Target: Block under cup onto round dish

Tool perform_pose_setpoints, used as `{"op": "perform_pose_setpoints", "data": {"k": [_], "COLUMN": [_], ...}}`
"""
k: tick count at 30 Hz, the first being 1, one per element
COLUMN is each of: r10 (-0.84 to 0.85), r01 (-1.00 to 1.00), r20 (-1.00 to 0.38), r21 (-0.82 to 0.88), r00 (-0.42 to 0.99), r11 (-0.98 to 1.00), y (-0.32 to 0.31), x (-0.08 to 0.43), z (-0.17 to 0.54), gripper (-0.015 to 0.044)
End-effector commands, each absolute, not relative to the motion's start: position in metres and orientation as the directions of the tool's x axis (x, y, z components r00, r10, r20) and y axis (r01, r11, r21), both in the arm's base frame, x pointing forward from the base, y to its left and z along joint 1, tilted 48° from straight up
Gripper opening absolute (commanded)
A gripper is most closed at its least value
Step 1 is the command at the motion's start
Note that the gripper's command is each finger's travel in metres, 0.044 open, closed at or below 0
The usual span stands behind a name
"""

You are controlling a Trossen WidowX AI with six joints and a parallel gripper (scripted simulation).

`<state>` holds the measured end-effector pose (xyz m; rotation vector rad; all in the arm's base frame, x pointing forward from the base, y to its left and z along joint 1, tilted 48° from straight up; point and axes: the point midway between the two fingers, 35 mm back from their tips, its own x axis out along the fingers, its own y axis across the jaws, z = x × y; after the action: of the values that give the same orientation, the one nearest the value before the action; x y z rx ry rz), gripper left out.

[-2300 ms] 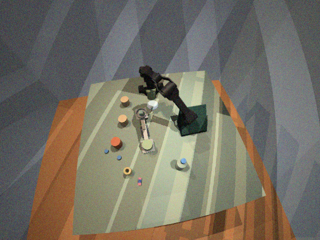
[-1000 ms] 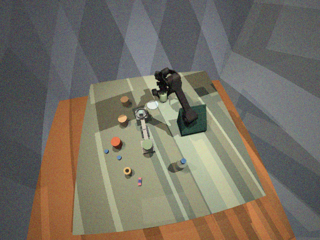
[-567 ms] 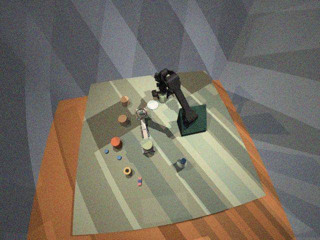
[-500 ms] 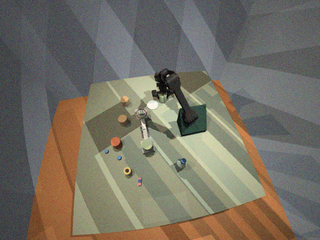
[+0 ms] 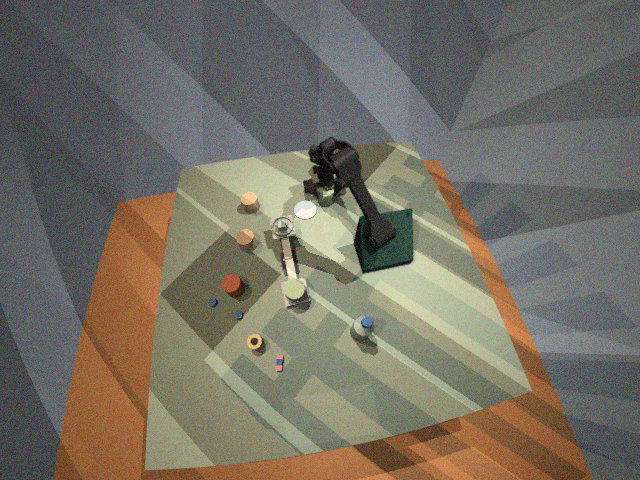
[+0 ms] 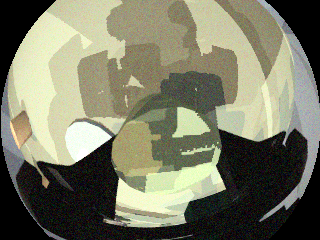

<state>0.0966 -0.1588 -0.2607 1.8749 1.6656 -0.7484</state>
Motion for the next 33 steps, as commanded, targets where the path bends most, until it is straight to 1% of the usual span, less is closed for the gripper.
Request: {"op": "perform_pose_setpoints", "data": {"k": [1, 4, 10, 15, 17, 25, 33], "r10": [0.708, 0.712, 0.712, 0.687, 0.679, 0.676, 0.673], "r01": [0.994, 0.993, 0.993, 0.996, 0.998, 0.977, 0.884], "r20": [-0.700, -0.696, -0.696, -0.725, -0.732, -0.735, -0.737], "r21": [0.019, 0.016, 0.016, -0.006, 0.017, 0.180, 0.351], "r00": [0.092, 0.093, 0.093, 0.060, 0.052, 0.054, 0.059], "r11": [-0.110, -0.113, -0.114, -0.093, -0.058, 0.118, 0.308], "y": [-0.173, -0.194, -0.195, -0.202, -0.204, -0.206, -0.207], "x": [0.095, 0.091, 0.091, 0.103, 0.109, 0.126, 0.145], "z": [-0.248, -0.225, -0.223, -0.219, -0.216, -0.206, -0.194], "gripper": [0.0440, 0.0440, 0.0440, 0.0309, 0.0260, 0.0260, 0.0260]}}
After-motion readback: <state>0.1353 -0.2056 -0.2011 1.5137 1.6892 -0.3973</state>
